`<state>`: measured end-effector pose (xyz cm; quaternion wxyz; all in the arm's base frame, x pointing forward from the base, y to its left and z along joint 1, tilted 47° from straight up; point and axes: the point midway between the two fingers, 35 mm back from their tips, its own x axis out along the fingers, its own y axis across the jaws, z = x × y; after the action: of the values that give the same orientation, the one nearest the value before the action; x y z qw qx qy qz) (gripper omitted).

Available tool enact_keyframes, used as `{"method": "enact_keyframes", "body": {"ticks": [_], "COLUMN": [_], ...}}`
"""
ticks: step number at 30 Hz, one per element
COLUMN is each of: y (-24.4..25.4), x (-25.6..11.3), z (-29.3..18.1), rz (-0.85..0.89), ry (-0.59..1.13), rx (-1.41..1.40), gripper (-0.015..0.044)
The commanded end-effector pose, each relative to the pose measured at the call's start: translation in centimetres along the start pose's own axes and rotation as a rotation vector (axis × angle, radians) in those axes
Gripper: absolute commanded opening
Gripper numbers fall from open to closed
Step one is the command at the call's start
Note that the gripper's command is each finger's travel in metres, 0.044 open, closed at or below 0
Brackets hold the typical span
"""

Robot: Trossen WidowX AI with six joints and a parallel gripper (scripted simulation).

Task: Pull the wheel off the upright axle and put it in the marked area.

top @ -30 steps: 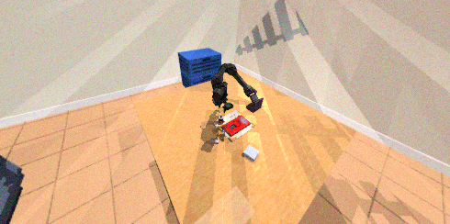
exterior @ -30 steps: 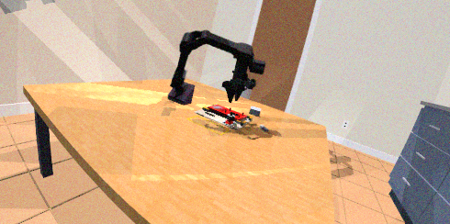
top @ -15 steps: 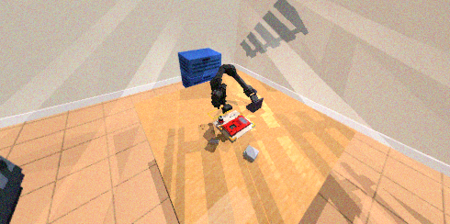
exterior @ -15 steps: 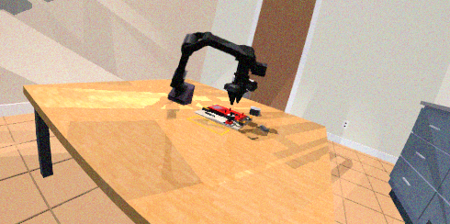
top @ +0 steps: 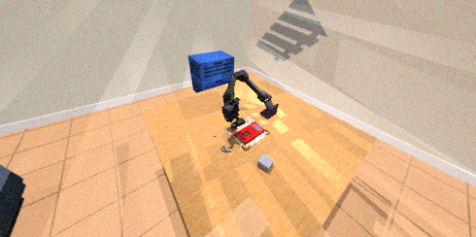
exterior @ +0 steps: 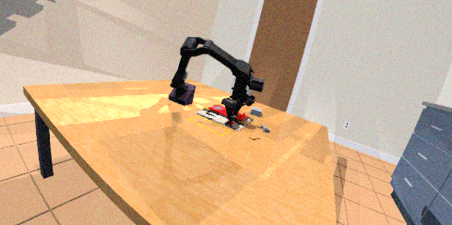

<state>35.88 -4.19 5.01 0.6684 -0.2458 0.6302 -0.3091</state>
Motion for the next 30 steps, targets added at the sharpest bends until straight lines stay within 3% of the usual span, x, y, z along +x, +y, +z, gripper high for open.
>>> {"method": "enact_keyframes", "body": {"ticks": [1,2,6,14,20,30], "y": [0.03,0.03,0.05,0.05,0.06,0.07], "x": [0.42,0.42,0.07,0.07,-0.04,-0.37], "z": [-0.13,-0.13,0.03,0.03,0.04,0.06], "rz": [-0.004,-0.004,0.001,0.001,0.001,0.001], "ry": [0.000,0.000,-0.003,-0.003,-0.003,-0.002], "rx": [-0.007,-0.007,0.000,0.000,0.000,-0.001], "gripper": [0.0300,0.0300,0.0195,0.0142,0.0000,0.0000]}}
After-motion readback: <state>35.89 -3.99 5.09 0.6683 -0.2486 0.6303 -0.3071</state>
